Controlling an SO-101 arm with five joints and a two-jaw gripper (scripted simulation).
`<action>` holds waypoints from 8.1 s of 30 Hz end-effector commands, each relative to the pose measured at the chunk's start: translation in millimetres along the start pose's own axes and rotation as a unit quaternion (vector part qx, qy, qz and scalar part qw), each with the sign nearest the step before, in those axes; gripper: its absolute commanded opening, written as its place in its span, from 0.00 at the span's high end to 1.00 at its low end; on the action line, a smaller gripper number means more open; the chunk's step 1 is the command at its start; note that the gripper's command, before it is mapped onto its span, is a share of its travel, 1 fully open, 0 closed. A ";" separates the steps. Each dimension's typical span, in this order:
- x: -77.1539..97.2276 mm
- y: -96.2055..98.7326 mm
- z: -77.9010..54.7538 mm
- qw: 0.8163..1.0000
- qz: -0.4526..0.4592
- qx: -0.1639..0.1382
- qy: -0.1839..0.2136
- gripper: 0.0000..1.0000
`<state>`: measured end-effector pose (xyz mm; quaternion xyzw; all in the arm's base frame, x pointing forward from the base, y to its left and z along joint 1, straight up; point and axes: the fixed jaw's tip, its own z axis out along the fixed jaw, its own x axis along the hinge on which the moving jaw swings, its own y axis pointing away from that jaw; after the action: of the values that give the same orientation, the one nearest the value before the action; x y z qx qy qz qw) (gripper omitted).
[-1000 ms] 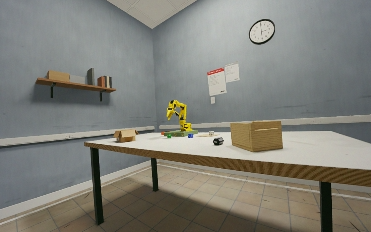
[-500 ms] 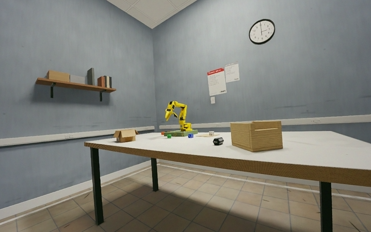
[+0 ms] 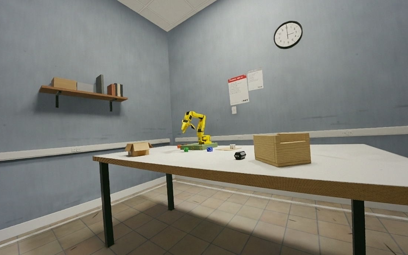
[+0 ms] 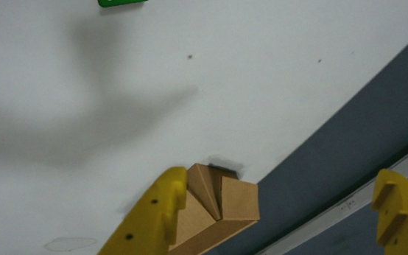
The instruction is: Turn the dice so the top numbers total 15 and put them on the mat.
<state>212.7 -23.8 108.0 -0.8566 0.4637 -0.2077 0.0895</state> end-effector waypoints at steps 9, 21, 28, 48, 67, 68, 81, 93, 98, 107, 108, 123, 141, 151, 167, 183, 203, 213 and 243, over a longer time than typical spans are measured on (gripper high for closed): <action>-12.8 20.3 31.5 0.995 0.002 -0.082 -0.063 0.65; -34.5 47.5 61.6 0.974 0.002 -0.179 -0.141 0.65; -37.3 51.0 64.5 0.970 0.002 -0.190 -0.150 0.65; -37.3 58.1 66.8 0.972 0.010 -0.187 -0.145 0.65; -41.2 63.0 81.8 0.972 0.010 -0.187 -0.145 0.65; -41.7 63.6 83.5 0.972 0.010 -0.187 -0.145 0.65; -47.5 71.0 100.0 0.972 0.010 -0.187 -0.145 0.65; -50.3 74.4 106.4 0.972 0.010 -0.187 -0.145 0.65; -50.3 74.5 106.4 0.972 0.010 -0.187 -0.145 0.65; -50.3 73.7 106.7 0.972 0.010 -0.187 -0.145 0.66; -50.3 73.5 106.8 0.972 0.010 -0.187 -0.145 0.67; -50.3 68.7 108.7 0.972 0.010 -0.187 -0.145 0.76; -50.5 64.4 110.5 0.972 0.009 -0.187 -0.145 0.84; -50.5 64.3 110.5 0.972 0.009 -0.187 -0.145 0.85; -50.5 64.3 110.4 0.972 0.009 -0.187 -0.145 1.00; -40.8 55.4 85.9 0.972 0.009 -0.187 -0.145 1.00; -35.0 50.5 65.0 0.972 0.012 -0.187 -0.144 1.00; -34.6 49.0 66.7 0.969 0.077 -0.195 -0.130 1.00; -32.5 40.3 75.9 0.900 0.374 -0.217 -0.061 1.00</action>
<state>197.7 -19.9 18.7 -0.6455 0.7638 -0.0005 -0.0005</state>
